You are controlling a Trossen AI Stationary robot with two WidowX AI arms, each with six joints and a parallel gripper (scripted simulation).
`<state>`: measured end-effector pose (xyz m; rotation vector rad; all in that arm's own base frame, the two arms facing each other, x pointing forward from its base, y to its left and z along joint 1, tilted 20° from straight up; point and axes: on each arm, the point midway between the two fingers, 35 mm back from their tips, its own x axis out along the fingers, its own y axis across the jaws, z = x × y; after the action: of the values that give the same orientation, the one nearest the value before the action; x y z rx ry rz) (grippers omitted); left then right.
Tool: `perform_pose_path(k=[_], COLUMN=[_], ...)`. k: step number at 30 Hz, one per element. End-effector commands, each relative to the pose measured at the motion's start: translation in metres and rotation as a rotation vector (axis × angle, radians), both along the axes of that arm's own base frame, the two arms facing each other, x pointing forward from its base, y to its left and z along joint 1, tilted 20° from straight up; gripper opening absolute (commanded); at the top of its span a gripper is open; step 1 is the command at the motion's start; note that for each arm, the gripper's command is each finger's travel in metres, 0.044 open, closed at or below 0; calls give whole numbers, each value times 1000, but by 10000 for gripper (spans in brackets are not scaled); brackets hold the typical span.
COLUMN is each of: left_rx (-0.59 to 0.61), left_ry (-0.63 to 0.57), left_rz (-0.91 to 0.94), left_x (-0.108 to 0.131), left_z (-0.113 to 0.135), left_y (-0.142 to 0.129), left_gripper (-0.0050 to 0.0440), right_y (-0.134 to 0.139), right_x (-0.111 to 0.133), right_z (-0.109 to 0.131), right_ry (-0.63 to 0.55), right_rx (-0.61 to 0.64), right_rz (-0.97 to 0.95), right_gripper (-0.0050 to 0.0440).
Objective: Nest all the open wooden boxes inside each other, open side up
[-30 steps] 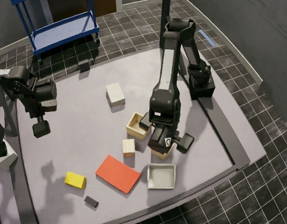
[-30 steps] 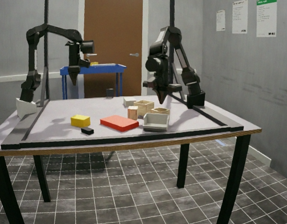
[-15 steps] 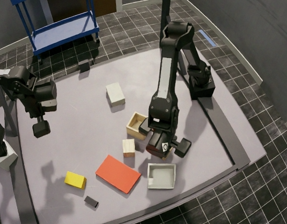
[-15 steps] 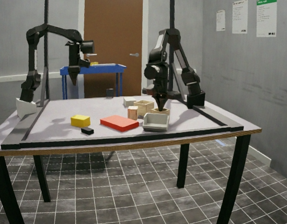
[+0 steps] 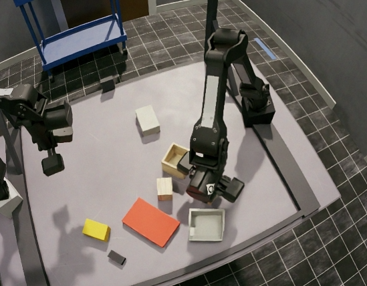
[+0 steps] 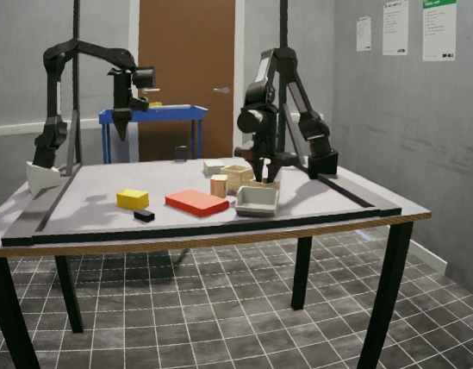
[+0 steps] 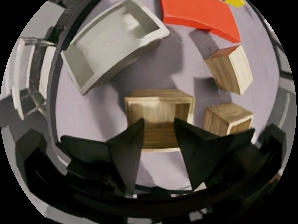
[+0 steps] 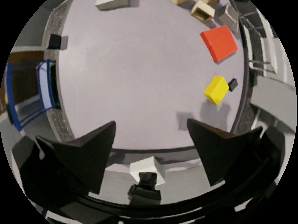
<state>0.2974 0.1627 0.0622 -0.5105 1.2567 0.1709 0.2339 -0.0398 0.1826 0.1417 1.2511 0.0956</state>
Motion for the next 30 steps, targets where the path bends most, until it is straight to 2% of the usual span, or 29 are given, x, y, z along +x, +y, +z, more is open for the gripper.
perform_pose_path(k=[1,15,18,20,27,30], left_rx=[14,14,27,27,27,27], left_ry=[-17,-17,-35,-35,-36,-35], left_rz=[2,2,1,1,0,0], left_x=[2,2,1,1,-15,-16], left_z=[6,8,23,23,65,69], left_y=[2,2,7,7,12,12], left_gripper=[264,266,266,266,266,266], right_y=[1,1,1,1,1,1], right_x=[0,0,0,0,0,0], right_z=[4,4,4,4,4,4], right_ry=[-16,-16,-16,-16,-16,-16], right_rx=[-5,-5,-5,-5,-5,-5], right_rz=[5,5,5,5,5,5], right_gripper=[400,400,400,400,400,400])
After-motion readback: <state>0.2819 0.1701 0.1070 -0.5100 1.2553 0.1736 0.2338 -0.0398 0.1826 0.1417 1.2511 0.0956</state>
